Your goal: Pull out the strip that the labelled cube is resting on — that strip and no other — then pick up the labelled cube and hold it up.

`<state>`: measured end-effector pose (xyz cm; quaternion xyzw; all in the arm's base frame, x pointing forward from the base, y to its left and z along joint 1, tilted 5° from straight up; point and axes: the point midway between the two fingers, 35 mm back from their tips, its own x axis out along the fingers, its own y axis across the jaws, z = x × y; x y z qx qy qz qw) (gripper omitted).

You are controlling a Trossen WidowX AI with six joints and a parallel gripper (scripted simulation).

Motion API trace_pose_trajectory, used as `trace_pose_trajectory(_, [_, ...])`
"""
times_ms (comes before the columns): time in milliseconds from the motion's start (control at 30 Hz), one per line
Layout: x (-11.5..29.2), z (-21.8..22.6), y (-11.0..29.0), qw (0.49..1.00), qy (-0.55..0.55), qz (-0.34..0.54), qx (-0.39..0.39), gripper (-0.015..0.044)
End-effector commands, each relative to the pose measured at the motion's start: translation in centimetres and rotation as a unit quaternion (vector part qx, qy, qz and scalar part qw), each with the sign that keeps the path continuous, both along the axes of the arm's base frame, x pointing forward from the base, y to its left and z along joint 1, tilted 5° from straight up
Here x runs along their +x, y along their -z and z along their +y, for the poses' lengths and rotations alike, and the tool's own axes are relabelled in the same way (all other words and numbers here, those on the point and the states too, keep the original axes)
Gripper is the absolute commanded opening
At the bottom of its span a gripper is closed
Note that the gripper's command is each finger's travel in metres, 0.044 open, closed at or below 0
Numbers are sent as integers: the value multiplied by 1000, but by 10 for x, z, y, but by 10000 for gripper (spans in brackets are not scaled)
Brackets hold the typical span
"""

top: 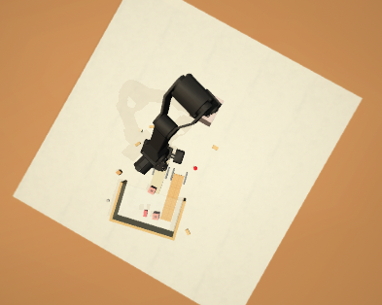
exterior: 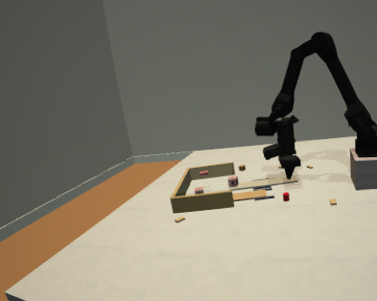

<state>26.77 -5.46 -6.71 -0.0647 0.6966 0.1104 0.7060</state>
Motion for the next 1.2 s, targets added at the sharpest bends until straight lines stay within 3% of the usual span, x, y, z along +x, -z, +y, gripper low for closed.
trace_pose_trajectory(0, [-13, -2, 4, 1000, 0, 12, -2, 0])
trace_pose_trajectory(1167, [-58, -15, 4, 1000, 0, 14, -2, 0])
